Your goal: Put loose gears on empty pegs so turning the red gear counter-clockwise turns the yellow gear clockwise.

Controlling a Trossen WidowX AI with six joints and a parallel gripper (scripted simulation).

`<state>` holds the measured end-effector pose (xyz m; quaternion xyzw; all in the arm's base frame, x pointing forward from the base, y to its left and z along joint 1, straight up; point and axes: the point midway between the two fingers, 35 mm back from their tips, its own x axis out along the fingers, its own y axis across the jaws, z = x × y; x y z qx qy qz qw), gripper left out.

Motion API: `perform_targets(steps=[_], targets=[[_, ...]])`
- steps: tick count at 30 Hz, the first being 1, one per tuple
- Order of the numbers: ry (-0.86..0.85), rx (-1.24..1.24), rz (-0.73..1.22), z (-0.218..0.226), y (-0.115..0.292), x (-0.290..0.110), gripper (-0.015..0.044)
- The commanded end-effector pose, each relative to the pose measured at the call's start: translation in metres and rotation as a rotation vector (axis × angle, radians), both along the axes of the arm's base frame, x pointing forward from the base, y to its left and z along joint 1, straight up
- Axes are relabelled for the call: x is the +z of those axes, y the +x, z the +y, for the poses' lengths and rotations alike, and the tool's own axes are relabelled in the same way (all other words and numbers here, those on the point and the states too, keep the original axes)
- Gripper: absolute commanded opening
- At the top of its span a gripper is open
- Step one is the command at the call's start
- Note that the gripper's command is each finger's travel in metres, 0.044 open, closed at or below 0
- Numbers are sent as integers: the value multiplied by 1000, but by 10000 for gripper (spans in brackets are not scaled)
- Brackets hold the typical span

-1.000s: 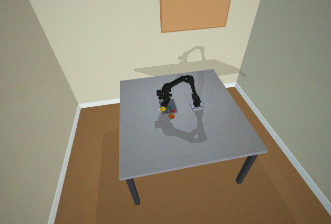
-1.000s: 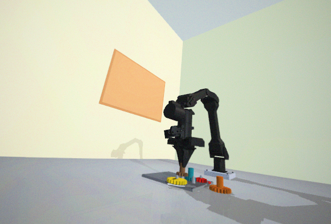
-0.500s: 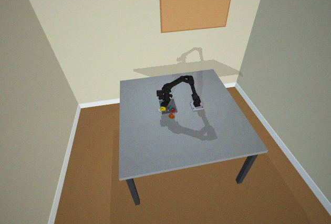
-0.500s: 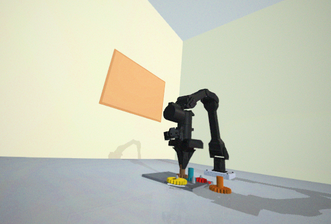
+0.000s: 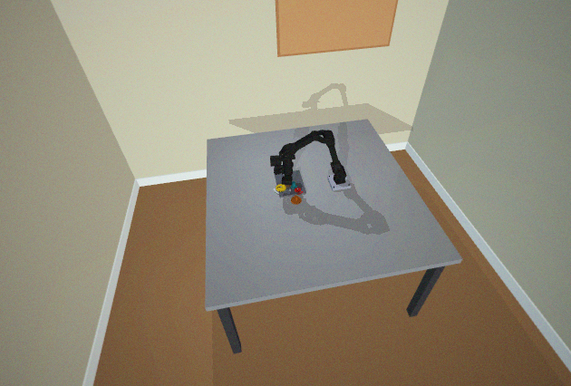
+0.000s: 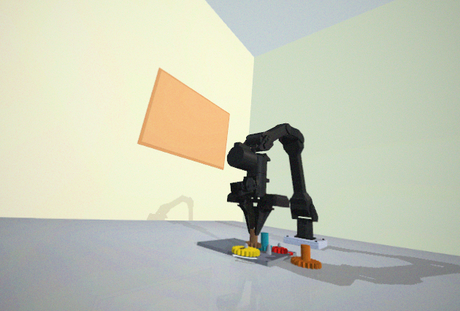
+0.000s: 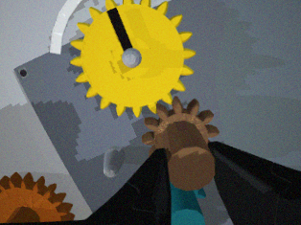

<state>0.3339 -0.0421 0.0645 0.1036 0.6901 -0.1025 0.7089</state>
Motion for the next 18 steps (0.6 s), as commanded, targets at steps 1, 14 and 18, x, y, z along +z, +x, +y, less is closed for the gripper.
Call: perform_targets(steps=[1,14,18], targets=[[-4,25,3,-1,0,-1,0],[4,-270,2,0,-1,-3,0],[6,-378,2,-1,-1,-3,0]])
